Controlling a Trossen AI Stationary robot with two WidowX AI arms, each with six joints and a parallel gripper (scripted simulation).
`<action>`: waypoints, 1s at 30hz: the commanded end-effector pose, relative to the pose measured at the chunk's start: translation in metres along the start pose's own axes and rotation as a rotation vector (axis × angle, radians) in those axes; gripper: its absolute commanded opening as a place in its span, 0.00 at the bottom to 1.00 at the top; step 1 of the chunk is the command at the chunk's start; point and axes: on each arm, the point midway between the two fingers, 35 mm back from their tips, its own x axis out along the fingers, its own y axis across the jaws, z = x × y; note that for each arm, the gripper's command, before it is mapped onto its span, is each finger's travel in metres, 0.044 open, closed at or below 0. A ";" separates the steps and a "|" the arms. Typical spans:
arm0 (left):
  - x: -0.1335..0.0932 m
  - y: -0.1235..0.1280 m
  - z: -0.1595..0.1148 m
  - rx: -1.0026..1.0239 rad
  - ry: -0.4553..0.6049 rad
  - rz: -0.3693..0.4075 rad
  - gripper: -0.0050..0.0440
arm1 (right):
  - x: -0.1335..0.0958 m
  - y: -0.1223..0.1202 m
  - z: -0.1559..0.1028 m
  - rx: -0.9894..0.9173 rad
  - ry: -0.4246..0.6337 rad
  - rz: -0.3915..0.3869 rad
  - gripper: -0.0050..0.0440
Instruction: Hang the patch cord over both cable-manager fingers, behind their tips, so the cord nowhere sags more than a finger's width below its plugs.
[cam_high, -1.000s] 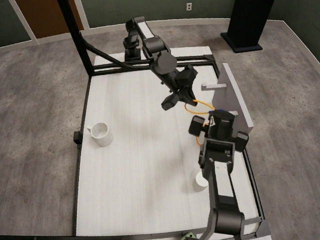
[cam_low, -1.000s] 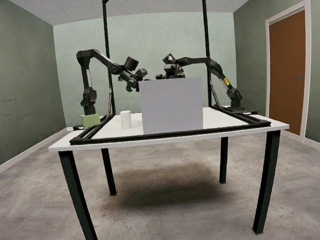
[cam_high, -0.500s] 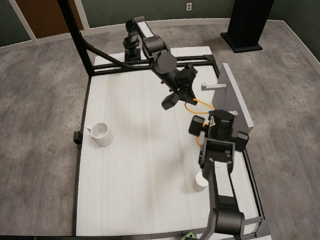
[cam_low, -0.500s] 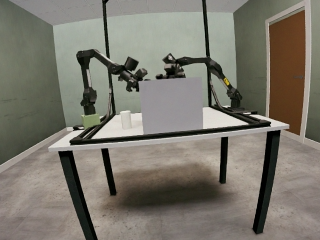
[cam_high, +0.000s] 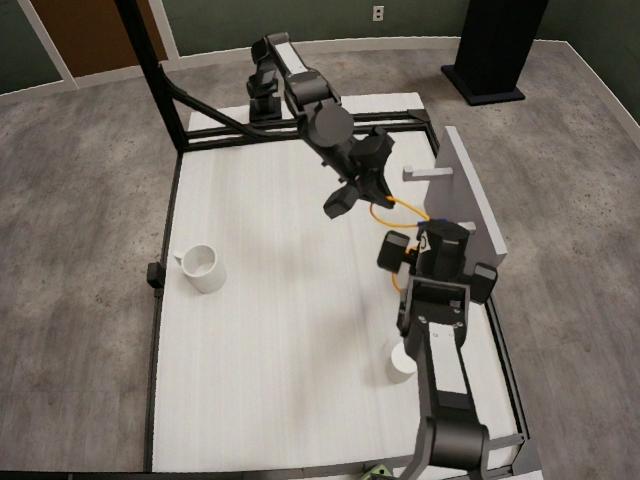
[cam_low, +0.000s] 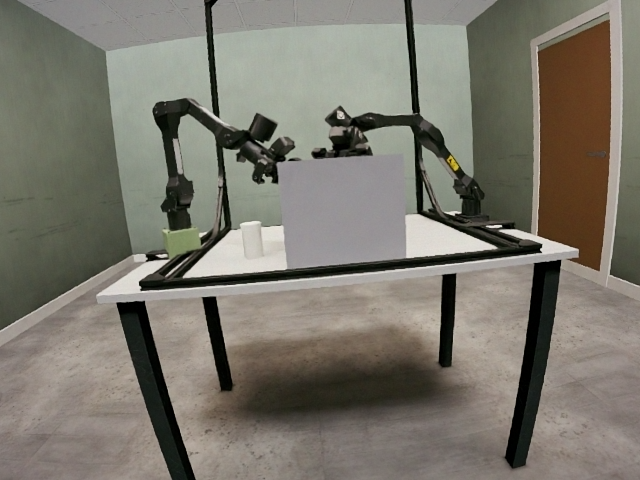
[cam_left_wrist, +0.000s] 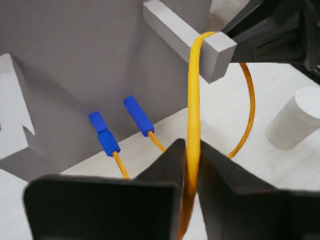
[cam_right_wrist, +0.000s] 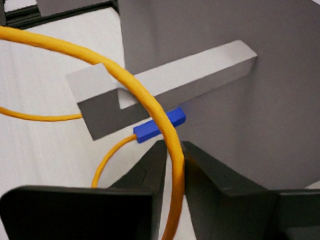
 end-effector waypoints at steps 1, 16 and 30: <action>-0.009 -0.003 0.009 -0.013 -0.020 -0.010 0.15 | -0.003 0.000 0.007 0.002 -0.017 0.002 0.18; -0.006 0.010 0.017 -0.023 -0.025 0.011 0.15 | -0.003 0.000 0.007 0.002 -0.017 0.002 0.18; -0.004 0.018 0.021 -0.029 -0.029 0.026 0.15 | -0.003 0.000 0.007 0.002 -0.017 0.002 0.18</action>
